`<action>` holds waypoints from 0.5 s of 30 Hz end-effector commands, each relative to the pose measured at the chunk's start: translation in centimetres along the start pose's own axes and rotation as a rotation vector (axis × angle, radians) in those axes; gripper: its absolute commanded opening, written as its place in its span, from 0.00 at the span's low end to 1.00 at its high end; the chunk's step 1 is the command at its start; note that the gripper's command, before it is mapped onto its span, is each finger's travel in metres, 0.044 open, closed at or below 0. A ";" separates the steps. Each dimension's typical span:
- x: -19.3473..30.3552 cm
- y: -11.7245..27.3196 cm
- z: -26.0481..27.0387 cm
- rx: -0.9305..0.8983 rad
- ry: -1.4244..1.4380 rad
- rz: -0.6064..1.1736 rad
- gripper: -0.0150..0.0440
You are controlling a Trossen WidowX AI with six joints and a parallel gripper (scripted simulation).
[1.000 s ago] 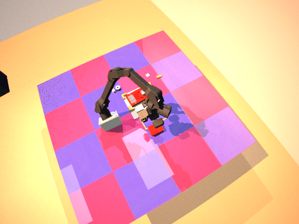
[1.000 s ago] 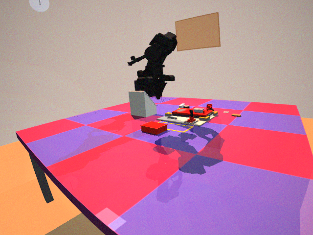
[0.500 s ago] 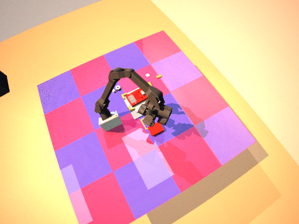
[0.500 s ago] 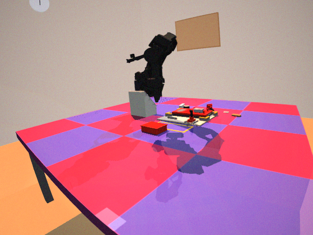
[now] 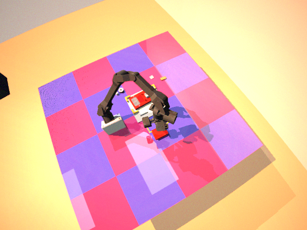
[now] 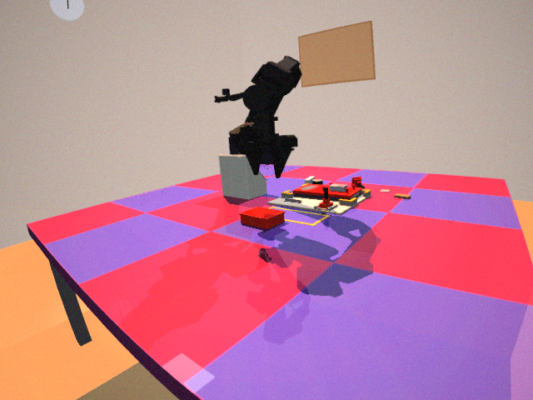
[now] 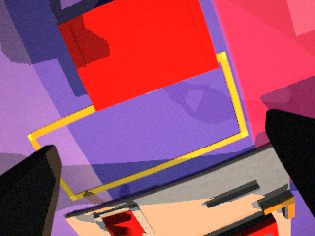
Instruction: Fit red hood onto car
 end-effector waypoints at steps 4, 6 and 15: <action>-1.7 -2.1 -0.1 0.000 0.991 0.009 1.00; -1.8 -2.2 -0.1 -0.001 1.090 0.009 1.00; -2.2 -2.9 -0.3 -0.002 1.533 0.010 1.00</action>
Point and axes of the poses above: the point midway between the two fingers, 35 mm back from their tips, its own y axis back along the fingers, its own z axis across the jaws, x = y × z, the point moved 5 cm from there along y, back along the fingers, and after that the axes turned 11 degrees about y, right-handed, at the moved point
